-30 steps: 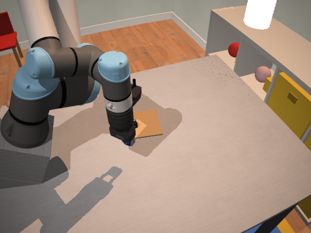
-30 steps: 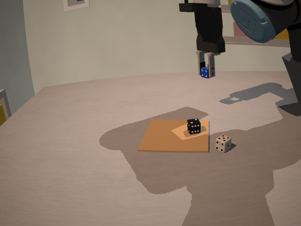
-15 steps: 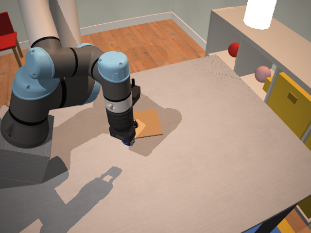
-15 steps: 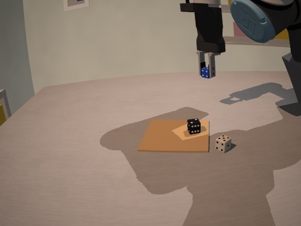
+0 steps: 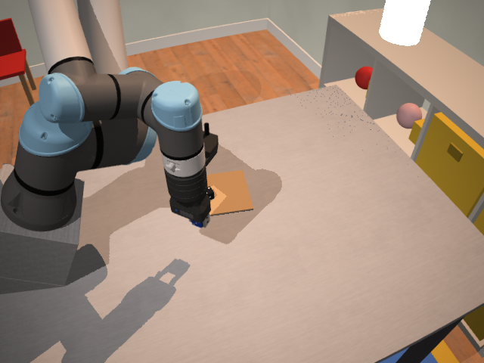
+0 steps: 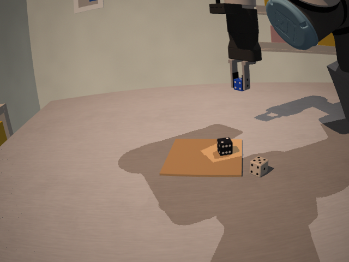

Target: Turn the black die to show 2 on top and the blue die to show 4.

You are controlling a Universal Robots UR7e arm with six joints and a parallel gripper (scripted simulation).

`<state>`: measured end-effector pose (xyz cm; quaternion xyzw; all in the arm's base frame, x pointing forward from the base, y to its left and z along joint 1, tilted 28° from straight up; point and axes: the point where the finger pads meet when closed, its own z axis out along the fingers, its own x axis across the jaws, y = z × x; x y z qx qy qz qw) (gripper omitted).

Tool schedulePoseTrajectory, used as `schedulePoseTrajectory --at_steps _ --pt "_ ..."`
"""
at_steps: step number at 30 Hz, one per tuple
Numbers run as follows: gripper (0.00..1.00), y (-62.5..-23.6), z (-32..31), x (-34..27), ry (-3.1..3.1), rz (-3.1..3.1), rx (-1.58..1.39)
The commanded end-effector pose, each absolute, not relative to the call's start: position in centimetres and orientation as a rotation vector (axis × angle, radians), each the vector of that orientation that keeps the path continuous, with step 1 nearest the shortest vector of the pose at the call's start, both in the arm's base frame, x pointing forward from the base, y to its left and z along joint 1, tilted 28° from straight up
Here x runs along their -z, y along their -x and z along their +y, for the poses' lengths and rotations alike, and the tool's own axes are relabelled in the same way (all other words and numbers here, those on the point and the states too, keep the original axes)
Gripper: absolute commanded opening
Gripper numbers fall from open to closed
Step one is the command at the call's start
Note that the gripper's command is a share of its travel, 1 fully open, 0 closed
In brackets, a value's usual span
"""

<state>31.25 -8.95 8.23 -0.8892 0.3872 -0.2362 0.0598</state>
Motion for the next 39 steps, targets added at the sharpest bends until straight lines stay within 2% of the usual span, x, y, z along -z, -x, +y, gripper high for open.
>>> schedulePoseTrajectory --at_steps 1,39 --pt "0.49 -31.24 -8.96 -8.21 2.684 1.164 0.716" --pt "0.49 -31.07 -9.25 -8.06 2.246 0.831 0.883"
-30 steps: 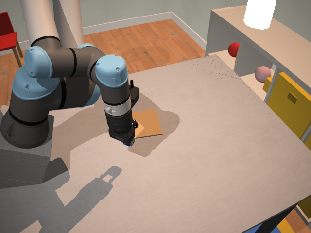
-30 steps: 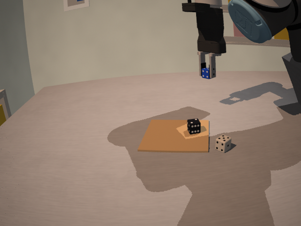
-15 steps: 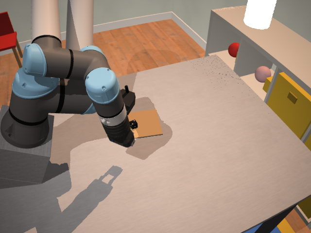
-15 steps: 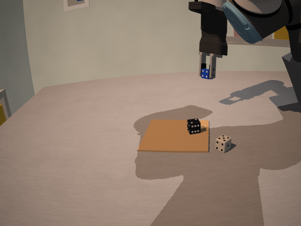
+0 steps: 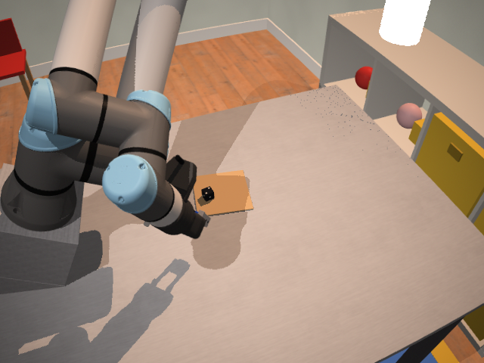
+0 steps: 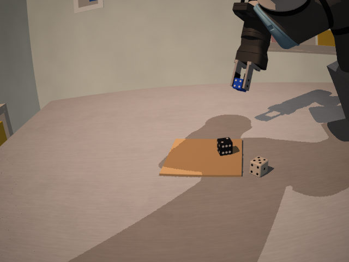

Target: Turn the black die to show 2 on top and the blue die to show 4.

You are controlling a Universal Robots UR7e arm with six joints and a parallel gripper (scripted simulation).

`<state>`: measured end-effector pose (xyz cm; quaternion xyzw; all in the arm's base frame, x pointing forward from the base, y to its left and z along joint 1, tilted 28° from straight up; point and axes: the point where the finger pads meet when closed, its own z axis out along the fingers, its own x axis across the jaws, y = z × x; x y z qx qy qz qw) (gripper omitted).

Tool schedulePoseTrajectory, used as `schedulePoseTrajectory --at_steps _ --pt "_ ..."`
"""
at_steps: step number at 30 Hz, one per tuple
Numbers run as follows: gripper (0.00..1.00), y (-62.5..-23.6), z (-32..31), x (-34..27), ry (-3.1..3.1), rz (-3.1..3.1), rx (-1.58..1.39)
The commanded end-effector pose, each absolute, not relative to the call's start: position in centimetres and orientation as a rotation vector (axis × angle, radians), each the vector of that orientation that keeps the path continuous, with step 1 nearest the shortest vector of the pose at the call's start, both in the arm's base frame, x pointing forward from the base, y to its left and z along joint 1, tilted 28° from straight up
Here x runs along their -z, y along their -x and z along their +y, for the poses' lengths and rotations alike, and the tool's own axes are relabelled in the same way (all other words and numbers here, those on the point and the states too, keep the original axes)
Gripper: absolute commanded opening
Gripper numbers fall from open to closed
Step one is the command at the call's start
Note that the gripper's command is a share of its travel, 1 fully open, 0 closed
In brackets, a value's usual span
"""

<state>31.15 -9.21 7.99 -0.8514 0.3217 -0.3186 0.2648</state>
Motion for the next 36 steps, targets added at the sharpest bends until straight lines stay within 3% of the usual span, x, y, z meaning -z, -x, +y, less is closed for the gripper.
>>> schedulePoseTrajectory --at_steps 1,36 --pt "0.49 -31.08 -9.23 -8.07 2.229 0.819 0.888" --pt "0.49 -30.88 -9.45 -7.80 1.825 0.548 0.966"
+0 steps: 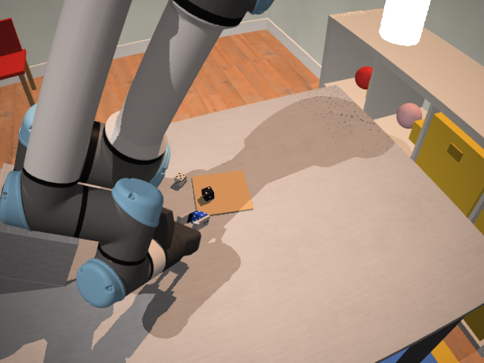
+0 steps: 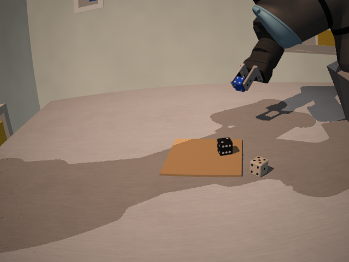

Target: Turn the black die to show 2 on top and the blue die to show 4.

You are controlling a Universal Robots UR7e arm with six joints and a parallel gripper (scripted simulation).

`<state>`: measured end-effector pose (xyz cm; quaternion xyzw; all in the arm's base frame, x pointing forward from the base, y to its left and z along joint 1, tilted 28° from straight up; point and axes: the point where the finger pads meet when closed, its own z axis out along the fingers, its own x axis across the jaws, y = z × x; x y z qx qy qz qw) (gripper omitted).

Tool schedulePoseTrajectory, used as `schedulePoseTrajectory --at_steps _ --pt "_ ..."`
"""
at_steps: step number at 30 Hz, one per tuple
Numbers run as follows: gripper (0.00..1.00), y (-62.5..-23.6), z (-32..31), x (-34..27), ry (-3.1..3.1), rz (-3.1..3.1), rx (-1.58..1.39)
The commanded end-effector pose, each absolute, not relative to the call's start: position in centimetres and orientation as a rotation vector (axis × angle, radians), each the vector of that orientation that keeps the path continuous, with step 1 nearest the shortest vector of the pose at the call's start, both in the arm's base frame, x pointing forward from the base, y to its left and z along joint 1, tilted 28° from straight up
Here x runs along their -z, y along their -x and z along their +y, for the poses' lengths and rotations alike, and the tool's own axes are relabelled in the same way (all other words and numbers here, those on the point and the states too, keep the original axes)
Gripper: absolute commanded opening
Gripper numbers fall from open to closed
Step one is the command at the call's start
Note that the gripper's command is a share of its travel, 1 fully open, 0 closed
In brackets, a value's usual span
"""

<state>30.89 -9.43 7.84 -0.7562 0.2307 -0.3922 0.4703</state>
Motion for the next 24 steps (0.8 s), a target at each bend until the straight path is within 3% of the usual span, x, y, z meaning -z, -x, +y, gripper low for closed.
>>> schedulePoseTrajectory --at_steps 1,24 --pt "0.49 -30.88 -9.46 -7.79 1.817 0.544 0.967" --pt "0.49 -30.88 -9.47 -7.64 1.770 0.518 0.976"
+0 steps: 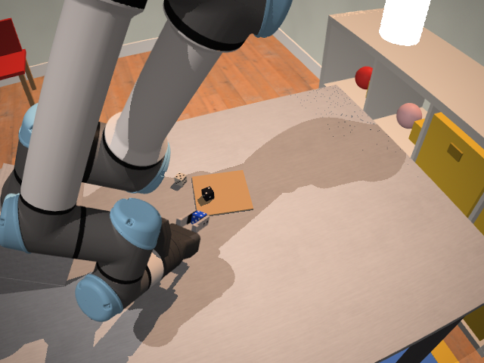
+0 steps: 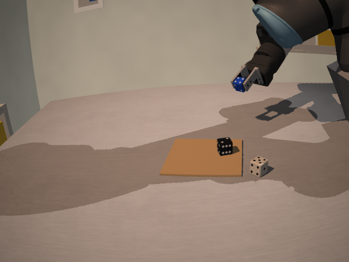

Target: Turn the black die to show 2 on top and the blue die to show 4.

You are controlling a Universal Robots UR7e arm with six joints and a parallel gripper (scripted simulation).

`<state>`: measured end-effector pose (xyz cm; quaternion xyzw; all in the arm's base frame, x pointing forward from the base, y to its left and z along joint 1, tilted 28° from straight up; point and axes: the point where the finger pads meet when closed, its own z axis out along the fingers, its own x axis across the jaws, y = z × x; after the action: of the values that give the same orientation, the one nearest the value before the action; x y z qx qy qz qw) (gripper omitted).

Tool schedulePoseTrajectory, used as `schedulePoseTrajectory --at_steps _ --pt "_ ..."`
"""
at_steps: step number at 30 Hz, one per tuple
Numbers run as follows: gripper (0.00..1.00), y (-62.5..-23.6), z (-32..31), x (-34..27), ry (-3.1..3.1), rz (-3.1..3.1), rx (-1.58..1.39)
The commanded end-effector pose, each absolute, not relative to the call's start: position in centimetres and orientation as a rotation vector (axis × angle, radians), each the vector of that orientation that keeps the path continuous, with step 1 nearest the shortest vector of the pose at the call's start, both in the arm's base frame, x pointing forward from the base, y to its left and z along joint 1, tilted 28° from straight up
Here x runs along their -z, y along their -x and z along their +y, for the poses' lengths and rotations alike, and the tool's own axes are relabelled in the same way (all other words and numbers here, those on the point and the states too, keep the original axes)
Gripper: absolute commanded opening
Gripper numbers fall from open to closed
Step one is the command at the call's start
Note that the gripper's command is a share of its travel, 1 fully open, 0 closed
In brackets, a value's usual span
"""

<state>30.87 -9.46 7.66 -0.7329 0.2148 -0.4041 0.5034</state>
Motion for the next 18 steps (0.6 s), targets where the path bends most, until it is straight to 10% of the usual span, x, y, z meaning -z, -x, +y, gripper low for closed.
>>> schedulePoseTrajectory --at_steps 1,18 --pt "0.49 -30.9 -9.5 -7.6 1.770 0.517 0.975" --pt "0.49 -32.5 -9.8 -4.5 1.771 0.511 0.971"
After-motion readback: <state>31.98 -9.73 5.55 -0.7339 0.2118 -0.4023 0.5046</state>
